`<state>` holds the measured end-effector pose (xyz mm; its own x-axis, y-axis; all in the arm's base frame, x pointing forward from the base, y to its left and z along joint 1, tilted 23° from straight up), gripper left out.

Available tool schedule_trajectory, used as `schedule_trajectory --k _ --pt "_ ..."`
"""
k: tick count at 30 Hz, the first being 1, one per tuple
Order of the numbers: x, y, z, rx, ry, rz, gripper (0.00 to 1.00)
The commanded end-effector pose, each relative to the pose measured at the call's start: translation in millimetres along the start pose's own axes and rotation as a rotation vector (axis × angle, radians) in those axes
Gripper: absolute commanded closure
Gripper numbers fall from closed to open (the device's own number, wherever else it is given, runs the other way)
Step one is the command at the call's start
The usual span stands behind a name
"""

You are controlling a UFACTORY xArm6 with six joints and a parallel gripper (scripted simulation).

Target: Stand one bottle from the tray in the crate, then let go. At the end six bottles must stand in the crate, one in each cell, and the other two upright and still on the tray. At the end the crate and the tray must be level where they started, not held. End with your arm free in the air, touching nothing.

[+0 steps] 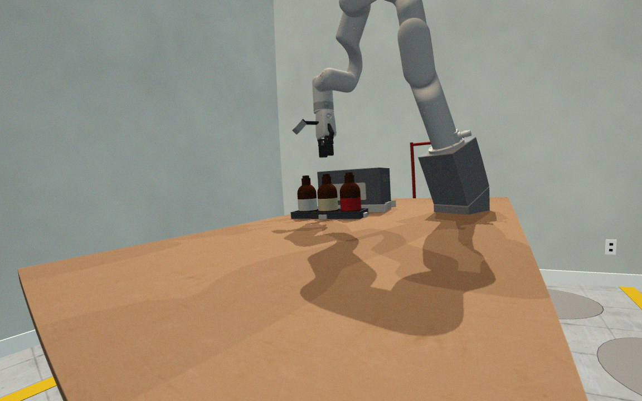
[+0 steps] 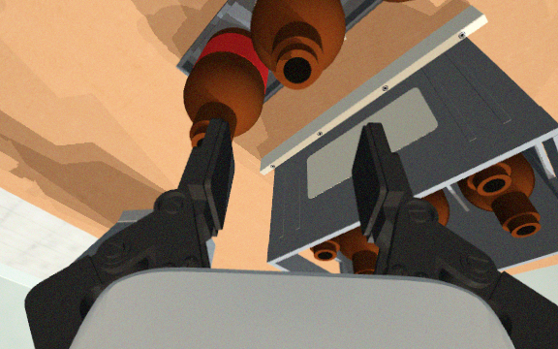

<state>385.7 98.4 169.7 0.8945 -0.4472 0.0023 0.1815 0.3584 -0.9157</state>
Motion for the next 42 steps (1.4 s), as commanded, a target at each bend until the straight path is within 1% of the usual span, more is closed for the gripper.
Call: schedule_trajectory --k 1,27,42 --pt "0 -1 3 -0.005 0.001 -0.004 0.35" --pt "0 0 3 -0.006 0.001 -0.004 0.35" --pt "0 10 3 -0.009 0.001 -0.002 0.35"
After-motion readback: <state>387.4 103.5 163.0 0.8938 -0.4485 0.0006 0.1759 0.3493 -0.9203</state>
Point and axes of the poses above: the point where the finger pads meet when closed, its own y axis out along the fingers, its own x axis across the jaws, z = x × y, the point moved 4 cm from there along -y, back along the fingers, and after that the axes turned 9 degrees about -y, right-handed, at the moved point
